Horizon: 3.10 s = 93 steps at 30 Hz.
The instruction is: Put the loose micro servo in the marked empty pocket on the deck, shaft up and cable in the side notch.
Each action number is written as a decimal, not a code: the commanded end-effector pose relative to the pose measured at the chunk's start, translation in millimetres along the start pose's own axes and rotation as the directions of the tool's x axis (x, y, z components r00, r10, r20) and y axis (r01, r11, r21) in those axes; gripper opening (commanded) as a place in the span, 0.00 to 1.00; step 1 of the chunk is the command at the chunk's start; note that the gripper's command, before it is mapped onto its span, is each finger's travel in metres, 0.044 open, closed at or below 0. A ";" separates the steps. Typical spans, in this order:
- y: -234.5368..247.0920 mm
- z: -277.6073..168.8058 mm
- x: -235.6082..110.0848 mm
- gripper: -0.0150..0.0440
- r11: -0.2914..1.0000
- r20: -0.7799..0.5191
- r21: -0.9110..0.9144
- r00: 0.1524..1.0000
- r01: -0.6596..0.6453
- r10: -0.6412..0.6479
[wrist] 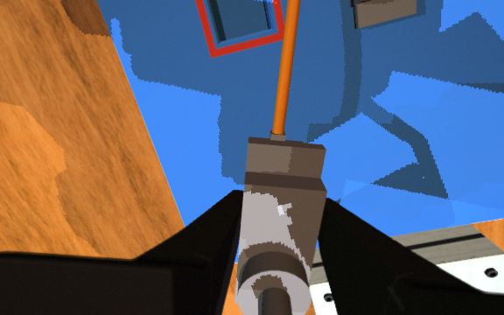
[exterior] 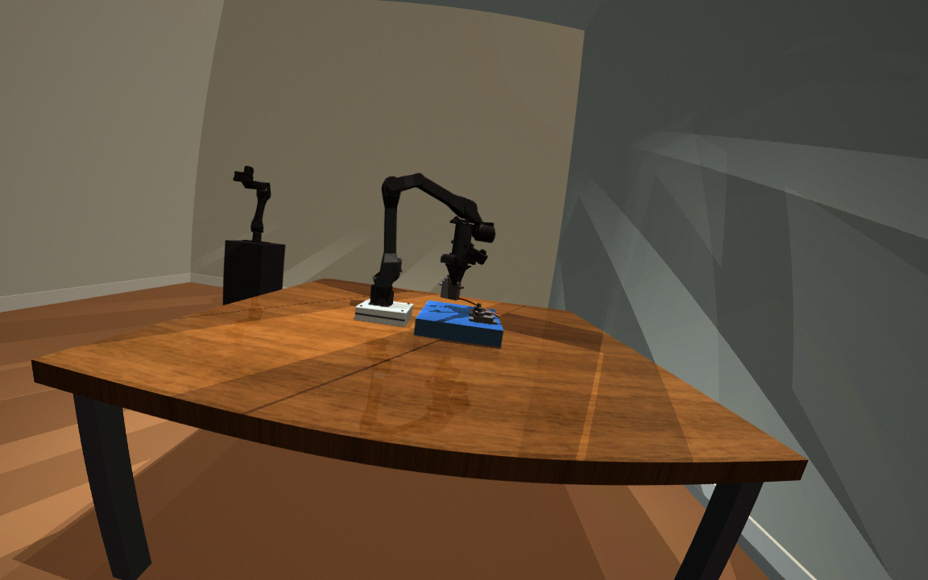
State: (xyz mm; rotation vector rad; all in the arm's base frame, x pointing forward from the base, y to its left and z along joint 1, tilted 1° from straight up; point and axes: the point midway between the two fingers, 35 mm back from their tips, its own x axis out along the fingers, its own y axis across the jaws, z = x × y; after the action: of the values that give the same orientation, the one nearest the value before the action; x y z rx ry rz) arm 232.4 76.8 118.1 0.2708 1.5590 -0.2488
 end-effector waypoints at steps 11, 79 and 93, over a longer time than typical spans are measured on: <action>0.9 0.0 -0.2 0.25 0.955 -0.001 -0.296 1.000 -0.005 0.005; 34.8 105.4 27.9 0.25 0.951 0.008 -0.309 1.000 -0.004 0.007; 34.9 105.5 41.9 0.25 0.951 0.008 -0.309 1.000 -0.004 0.007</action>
State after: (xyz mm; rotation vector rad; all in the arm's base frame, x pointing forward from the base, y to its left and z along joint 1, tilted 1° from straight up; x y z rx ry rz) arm 343.5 75.9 78.6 0.0307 1.5623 -0.0024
